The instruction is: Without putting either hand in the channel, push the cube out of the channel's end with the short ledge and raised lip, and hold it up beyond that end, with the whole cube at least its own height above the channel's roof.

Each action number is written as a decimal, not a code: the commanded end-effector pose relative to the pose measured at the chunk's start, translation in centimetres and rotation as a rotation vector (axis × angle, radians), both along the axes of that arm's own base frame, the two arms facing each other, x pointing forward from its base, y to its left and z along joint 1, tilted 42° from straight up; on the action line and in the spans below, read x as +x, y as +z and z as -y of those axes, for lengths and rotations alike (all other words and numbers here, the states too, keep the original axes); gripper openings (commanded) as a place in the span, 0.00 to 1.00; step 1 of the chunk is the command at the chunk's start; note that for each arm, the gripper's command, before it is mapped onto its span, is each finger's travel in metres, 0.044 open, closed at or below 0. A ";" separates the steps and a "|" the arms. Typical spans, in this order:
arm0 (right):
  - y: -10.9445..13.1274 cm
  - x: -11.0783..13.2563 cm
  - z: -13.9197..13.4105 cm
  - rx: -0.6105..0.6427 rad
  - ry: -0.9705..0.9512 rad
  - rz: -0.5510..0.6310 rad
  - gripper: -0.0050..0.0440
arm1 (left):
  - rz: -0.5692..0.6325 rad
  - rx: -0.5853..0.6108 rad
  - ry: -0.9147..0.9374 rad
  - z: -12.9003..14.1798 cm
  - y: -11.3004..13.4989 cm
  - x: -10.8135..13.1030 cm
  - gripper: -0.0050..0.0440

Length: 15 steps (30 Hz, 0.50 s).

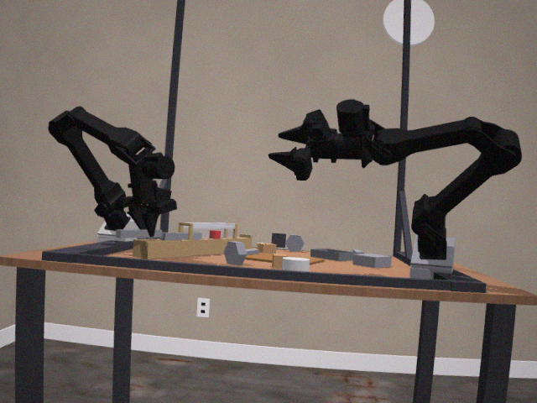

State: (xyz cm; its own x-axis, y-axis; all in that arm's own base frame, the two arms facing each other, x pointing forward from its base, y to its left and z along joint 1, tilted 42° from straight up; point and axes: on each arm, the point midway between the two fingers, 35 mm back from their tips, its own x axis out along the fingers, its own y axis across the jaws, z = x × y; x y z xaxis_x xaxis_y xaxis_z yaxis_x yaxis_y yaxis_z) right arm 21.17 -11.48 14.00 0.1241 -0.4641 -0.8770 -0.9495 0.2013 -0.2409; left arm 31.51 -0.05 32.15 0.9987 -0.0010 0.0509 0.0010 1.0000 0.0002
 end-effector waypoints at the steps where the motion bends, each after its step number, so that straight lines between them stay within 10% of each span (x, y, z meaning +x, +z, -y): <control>1: 0.0 0.1 0.2 0.001 0.004 0.014 0.10 | 0.011 -0.004 -0.003 0.1 0.5 -0.1 0.92; 15: -0.9 0.5 -0.6 -0.002 0.004 0.011 0.10 | 0.011 -0.004 -0.003 0.1 0.5 -0.1 0.92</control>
State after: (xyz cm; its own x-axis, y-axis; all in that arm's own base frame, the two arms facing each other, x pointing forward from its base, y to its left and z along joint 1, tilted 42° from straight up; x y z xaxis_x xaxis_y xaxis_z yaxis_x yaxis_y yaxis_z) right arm 21.37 -11.25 13.08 0.1240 -0.4591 -0.8797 -0.9500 0.2010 -0.2388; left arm 31.51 -0.05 32.15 0.9987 -0.0010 0.0509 0.0010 1.0000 0.0002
